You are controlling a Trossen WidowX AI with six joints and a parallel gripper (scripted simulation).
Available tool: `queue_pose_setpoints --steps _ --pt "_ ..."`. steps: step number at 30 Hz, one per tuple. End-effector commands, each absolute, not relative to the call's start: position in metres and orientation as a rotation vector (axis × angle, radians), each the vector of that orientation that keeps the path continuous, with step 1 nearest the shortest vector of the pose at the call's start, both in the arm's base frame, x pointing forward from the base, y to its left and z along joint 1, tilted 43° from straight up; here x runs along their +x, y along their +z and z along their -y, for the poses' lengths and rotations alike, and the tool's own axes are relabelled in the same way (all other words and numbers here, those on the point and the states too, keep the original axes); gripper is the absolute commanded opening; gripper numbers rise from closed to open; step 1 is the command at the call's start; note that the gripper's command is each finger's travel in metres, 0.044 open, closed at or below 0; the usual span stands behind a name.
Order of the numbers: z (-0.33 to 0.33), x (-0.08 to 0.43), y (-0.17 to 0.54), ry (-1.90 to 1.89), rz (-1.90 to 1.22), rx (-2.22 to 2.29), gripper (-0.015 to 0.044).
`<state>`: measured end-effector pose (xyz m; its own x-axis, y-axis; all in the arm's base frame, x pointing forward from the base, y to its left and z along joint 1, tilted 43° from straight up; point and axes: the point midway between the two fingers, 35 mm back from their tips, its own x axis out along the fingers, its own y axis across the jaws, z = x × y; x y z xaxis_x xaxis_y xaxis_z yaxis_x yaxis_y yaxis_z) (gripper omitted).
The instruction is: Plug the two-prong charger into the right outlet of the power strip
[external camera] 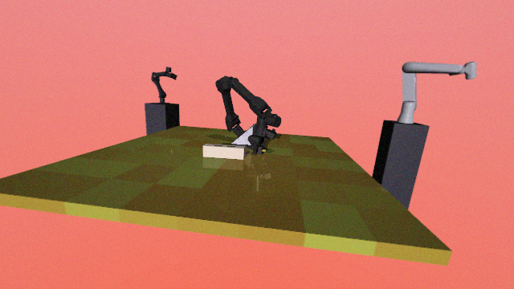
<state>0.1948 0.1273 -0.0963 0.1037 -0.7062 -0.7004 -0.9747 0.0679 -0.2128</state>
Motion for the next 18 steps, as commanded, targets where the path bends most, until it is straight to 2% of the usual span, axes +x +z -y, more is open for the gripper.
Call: queue_pose_setpoints --steps 1,11,17,18 --pt "-0.1277 0.195 -0.096 0.497 -1.661 -1.696 0.0387" --pt "-0.1277 0.195 -0.096 0.497 -1.661 -1.696 0.0125" --pt "-0.1277 0.195 -0.096 0.497 -1.661 -1.696 0.0085" --pt "-0.1283 0.1949 -0.0954 0.497 -1.661 -1.696 0.0059"
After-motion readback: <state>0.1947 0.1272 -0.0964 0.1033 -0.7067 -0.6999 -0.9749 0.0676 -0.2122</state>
